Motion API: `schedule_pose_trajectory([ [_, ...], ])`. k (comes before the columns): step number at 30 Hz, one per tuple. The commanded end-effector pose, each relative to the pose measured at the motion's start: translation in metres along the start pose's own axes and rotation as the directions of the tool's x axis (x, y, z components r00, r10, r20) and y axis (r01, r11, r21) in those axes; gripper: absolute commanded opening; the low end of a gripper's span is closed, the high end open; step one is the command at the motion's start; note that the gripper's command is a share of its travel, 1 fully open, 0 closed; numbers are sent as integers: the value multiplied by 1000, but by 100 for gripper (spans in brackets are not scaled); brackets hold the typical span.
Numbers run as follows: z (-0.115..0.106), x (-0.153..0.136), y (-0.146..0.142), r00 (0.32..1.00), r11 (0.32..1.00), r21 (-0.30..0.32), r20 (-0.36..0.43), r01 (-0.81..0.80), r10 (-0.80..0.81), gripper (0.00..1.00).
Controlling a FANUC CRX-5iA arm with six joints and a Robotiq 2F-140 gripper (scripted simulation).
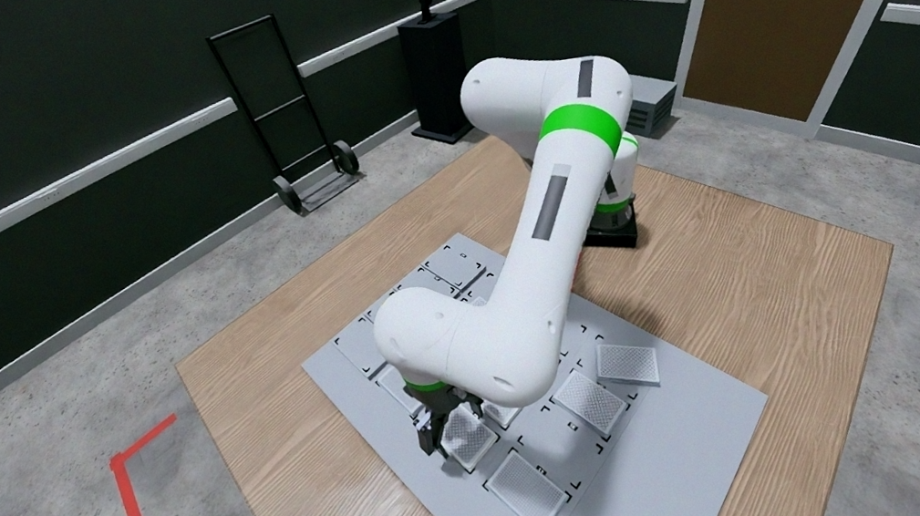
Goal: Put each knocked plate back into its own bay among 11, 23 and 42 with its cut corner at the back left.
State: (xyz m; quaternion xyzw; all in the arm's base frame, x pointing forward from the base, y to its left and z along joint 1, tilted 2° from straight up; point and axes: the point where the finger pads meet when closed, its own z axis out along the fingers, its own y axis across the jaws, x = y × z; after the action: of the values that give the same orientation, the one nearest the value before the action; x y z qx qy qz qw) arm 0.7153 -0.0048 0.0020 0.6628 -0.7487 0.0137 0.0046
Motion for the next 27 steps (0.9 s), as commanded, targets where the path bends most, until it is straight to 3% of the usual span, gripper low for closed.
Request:
schedule_pose_trajectory([
  [1,-4,0,-1,1000,1000,2,0,0,0,70],
  [27,-33,0,-1,1000,1000,3,0,0,0,70],
])
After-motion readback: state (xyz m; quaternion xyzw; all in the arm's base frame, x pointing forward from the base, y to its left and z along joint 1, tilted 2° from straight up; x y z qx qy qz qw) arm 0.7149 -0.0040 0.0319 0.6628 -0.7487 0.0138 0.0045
